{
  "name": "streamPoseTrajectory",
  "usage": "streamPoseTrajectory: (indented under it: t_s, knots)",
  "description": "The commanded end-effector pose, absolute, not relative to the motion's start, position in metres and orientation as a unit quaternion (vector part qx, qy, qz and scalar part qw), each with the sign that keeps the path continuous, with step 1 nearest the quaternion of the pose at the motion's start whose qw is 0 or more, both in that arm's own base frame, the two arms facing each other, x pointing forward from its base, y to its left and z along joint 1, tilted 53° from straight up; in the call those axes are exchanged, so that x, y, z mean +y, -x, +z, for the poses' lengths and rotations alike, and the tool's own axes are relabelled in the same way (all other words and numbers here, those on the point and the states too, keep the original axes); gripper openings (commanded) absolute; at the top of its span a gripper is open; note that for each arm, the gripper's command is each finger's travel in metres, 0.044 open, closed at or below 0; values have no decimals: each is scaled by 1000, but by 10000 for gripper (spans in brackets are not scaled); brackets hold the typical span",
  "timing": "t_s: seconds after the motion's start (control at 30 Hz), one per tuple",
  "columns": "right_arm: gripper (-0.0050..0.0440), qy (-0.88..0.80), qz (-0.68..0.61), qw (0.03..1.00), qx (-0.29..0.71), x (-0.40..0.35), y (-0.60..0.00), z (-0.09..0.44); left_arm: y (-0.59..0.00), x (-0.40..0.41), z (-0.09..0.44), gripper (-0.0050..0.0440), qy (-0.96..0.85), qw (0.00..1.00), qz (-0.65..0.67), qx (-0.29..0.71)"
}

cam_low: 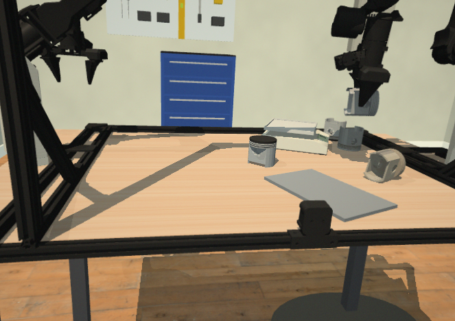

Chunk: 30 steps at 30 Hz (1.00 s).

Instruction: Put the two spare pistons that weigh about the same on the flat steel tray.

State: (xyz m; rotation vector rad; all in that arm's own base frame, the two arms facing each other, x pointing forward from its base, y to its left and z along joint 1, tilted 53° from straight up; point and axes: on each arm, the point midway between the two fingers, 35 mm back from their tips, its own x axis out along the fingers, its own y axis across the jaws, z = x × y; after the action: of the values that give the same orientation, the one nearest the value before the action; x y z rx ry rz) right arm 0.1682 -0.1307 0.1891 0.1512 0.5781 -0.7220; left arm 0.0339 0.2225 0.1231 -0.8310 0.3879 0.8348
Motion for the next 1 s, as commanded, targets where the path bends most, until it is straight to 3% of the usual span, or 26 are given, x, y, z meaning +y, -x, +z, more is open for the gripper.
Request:
streamPoseTrajectory:
  t_s: [0.0, 0.97]
  knots:
    - [158, -63, -370, 891, 257, -130, -167, 192, -34, 222, 123, 440, 389, 815, 390, 181]
    - [158, -63, -370, 891, 257, -155, -195, 167, -34, 222, 123, 440, 389, 815, 390, 181]
